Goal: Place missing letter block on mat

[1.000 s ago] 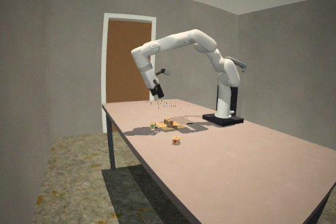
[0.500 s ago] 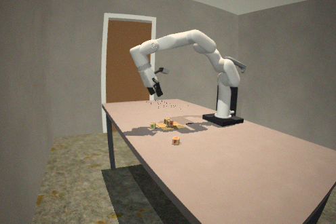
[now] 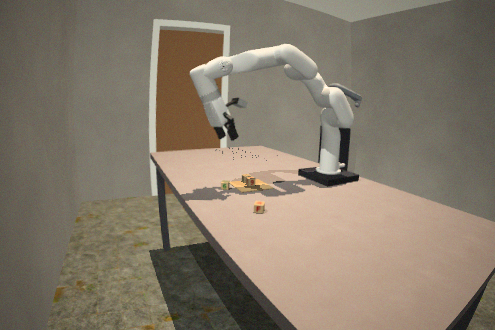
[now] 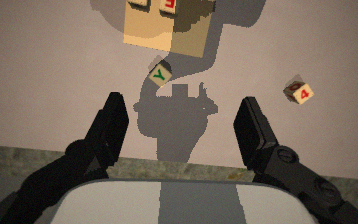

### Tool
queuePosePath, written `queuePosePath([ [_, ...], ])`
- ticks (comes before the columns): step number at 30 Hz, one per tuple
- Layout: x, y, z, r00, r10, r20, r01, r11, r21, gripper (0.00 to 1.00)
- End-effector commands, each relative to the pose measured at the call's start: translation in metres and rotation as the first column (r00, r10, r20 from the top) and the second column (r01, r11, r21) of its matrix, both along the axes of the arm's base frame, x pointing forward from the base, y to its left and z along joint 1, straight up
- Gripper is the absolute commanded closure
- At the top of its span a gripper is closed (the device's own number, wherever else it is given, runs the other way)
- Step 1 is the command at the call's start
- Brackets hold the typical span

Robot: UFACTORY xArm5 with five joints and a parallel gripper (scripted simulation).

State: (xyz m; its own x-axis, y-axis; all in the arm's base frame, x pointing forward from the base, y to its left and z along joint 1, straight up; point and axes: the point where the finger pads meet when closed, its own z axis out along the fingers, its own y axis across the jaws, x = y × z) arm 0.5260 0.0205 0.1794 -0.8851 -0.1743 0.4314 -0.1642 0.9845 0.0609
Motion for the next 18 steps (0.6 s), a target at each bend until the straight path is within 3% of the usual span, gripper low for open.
queuePosePath([
  [1,0.002,0.0,0.0023,1.0,0.011,0.002,-0.011,1.0,0.005,0.0],
  [9,0.002,0.0,0.0023,1.0,0.011,0.002,-0.011,1.0,0.005,0.0],
  [11,0.011,-0.0002,0.0095,0.996,0.083,0.015,-0.083,0.996,0.04,0.0],
  [18,0.011,-0.0002,0.0095,0.996,0.083,0.015,-0.083,0.996,0.04,0.0],
])
